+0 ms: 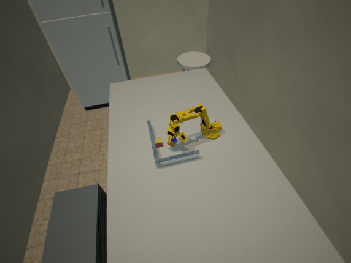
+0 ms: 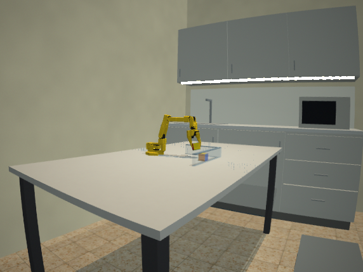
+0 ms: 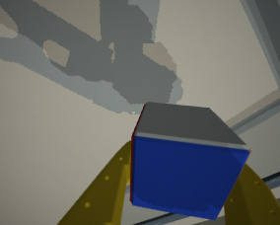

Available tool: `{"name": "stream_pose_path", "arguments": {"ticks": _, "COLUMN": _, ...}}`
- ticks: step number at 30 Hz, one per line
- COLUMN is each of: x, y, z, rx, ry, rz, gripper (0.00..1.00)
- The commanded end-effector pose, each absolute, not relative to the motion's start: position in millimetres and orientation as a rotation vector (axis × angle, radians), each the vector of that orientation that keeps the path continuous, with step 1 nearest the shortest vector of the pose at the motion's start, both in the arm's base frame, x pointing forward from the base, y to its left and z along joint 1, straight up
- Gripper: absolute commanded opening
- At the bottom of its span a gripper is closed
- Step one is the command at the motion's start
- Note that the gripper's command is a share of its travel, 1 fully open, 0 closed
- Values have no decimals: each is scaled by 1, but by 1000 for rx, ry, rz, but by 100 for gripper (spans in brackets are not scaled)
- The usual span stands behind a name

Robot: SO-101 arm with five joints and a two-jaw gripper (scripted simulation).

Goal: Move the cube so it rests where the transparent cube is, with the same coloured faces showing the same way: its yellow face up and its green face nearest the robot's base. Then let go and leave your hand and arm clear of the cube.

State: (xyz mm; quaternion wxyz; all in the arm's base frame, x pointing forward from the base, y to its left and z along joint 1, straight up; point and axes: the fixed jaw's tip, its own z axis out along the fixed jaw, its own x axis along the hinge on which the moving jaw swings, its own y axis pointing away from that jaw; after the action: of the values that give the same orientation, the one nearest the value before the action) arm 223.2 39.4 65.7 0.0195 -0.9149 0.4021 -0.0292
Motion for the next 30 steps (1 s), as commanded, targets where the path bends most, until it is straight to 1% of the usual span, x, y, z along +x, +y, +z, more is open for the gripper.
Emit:
{"name": "stream_pose_path", "arguments": {"ticks": 1, "x": 228, "y": 39, "z": 77, "rx": -2830, "ry": 1179, "rz": -165, "gripper": 22}}
{"name": "stream_pose_path", "arguments": {"ticks": 30, "x": 228, "y": 34, "z": 77, "rx": -3024, "ry": 667, "rz": -152, "gripper": 22}}
